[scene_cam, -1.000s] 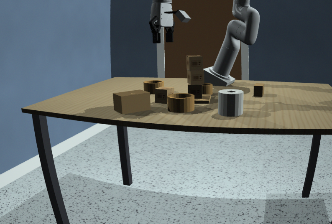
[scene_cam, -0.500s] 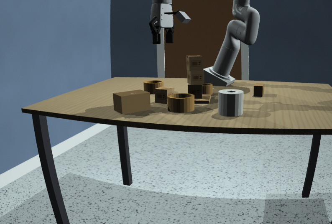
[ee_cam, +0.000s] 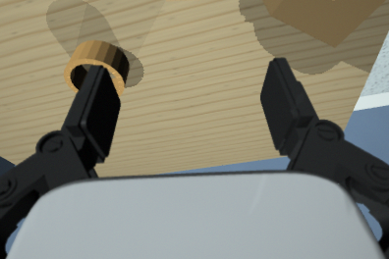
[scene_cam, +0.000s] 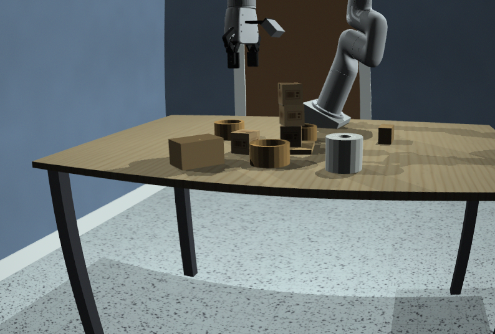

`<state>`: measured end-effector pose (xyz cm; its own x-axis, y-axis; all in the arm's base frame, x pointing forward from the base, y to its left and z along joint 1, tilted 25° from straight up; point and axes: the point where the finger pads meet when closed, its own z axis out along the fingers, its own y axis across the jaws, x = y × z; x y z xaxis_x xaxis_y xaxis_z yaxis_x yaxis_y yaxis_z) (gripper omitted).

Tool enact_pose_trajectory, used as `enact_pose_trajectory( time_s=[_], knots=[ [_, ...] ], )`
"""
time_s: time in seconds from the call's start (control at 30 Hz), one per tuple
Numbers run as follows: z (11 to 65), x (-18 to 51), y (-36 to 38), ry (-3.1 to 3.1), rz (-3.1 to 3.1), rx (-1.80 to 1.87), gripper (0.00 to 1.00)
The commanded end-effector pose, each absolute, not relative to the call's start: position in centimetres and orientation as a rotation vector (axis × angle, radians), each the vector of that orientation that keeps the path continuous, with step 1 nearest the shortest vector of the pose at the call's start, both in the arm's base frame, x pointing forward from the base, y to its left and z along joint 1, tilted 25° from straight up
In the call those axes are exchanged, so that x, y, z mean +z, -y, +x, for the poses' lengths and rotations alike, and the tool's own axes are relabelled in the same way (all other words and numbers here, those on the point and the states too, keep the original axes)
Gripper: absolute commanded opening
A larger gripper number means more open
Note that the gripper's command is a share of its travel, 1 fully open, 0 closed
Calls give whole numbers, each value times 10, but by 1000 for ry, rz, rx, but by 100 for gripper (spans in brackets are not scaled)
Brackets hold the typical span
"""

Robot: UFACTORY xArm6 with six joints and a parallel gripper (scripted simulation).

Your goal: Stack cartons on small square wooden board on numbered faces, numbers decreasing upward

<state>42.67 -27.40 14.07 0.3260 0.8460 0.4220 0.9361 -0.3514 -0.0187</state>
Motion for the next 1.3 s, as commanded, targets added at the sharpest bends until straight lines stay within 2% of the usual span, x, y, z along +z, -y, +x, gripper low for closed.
enact_pose_trajectory(
  time_s=[0.0,1.27],
  knots=[
    [428,139,274,1612,-2338,-503,100],
    [432,107,260,1612,-2339,-500,100]
  ],
)
